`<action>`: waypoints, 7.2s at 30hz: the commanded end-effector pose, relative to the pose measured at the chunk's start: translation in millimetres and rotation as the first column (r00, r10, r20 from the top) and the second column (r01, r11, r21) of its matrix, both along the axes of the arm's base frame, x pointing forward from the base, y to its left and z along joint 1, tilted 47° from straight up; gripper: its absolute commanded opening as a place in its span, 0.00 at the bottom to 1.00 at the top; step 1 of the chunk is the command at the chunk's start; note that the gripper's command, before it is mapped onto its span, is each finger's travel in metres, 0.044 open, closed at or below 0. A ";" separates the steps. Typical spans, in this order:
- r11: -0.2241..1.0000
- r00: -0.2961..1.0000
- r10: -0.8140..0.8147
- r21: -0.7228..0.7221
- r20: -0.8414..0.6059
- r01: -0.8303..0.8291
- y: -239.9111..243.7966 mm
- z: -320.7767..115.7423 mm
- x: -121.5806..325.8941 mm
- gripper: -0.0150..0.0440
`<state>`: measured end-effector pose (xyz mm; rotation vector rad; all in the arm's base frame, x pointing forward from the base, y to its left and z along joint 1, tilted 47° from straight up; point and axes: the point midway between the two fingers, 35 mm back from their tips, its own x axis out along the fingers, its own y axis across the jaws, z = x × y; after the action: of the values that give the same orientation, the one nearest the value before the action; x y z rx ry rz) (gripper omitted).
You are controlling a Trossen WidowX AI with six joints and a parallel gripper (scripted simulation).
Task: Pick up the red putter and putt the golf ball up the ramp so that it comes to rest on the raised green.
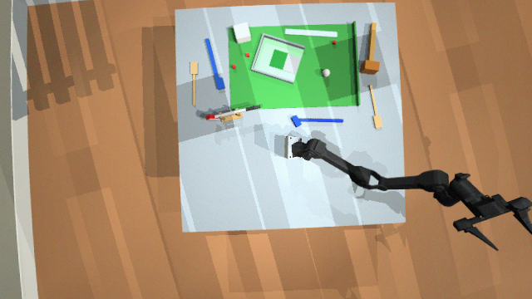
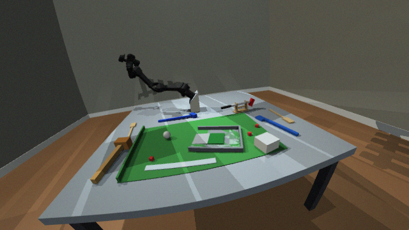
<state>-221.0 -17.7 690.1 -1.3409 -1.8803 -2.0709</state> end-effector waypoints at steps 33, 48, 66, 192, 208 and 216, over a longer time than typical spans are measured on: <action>0.878 -0.101 -0.143 -0.079 -0.984 -0.473 258.6 -75.3 449.7 1.00; 0.952 -0.740 -0.210 0.039 -0.639 -0.303 310.1 -277.0 605.7 1.00; 0.988 -0.983 0.094 -0.133 0.160 0.073 291.4 -575.5 648.7 1.00; 0.225 -0.166 0.974 -0.793 0.157 0.566 80.8 -729.3 516.3 0.25; -0.173 0.248 0.967 -0.562 0.058 0.809 9.8 -646.6 515.1 0.25; -0.387 0.444 0.894 -0.413 0.050 0.824 -26.9 -606.4 500.7 0.25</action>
<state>285.3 -33.8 71.1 -0.7458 1.6850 -0.2658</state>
